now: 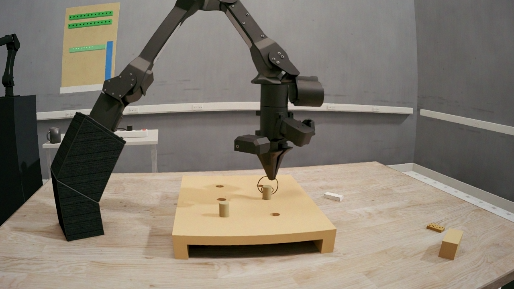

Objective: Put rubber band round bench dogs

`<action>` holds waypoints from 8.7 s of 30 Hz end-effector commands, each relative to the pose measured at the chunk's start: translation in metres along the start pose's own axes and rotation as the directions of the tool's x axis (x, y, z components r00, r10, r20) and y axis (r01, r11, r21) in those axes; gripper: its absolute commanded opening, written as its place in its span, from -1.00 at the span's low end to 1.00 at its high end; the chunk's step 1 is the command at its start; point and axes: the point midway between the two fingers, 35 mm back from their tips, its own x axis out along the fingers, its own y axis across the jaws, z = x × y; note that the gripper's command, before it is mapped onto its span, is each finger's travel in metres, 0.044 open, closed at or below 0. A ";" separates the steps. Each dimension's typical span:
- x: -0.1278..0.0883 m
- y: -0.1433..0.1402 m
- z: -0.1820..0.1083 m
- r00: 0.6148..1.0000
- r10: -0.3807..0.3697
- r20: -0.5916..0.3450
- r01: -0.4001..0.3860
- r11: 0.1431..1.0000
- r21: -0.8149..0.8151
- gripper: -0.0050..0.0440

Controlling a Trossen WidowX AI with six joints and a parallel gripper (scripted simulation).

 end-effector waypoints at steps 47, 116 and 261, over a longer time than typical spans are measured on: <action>0.006 -0.047 0.001 1.000 0.013 0.012 -0.013 1.000 -0.003 -1.00; 0.028 -0.098 0.001 1.000 0.007 0.004 -0.007 1.000 -0.001 -1.00; 0.001 -0.172 0.007 0.945 -0.328 0.013 0.328 0.945 0.001 -1.00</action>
